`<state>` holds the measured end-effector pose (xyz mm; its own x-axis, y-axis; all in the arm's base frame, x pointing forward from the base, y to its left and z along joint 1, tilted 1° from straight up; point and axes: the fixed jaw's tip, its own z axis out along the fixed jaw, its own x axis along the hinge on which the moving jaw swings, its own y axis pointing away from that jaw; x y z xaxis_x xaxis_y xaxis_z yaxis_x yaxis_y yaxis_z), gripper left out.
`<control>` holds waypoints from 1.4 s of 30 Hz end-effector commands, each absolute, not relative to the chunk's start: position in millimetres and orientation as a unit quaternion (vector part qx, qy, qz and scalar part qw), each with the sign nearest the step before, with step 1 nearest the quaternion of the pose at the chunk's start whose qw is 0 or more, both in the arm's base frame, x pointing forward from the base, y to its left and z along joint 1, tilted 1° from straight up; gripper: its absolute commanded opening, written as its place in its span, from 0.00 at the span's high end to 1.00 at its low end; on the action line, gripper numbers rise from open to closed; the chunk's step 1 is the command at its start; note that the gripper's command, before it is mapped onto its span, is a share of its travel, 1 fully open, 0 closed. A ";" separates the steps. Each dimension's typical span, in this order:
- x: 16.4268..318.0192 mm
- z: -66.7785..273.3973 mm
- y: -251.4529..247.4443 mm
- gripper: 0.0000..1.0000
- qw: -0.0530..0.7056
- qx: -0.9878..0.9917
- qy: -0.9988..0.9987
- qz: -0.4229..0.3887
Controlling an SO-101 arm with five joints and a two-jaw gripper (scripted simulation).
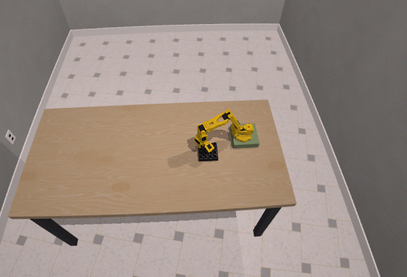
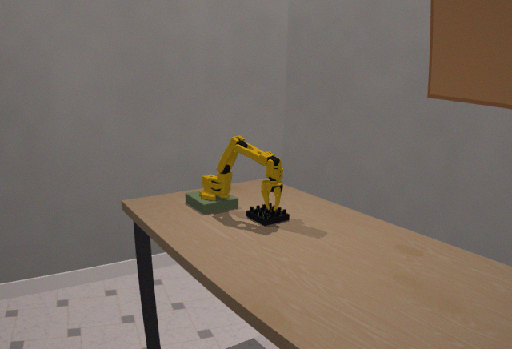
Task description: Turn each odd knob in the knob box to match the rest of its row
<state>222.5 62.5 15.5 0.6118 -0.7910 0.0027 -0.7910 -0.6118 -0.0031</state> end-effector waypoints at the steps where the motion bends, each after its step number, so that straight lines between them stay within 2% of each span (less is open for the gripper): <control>1: 223.6 17.8 64.8 0.90 0.004 -0.899 0.437 -0.004; 23: 226.5 19.2 65.6 0.90 0.004 -0.899 0.437 -0.004; 42: 226.9 -0.2 65.5 0.90 0.004 -0.899 0.437 -0.004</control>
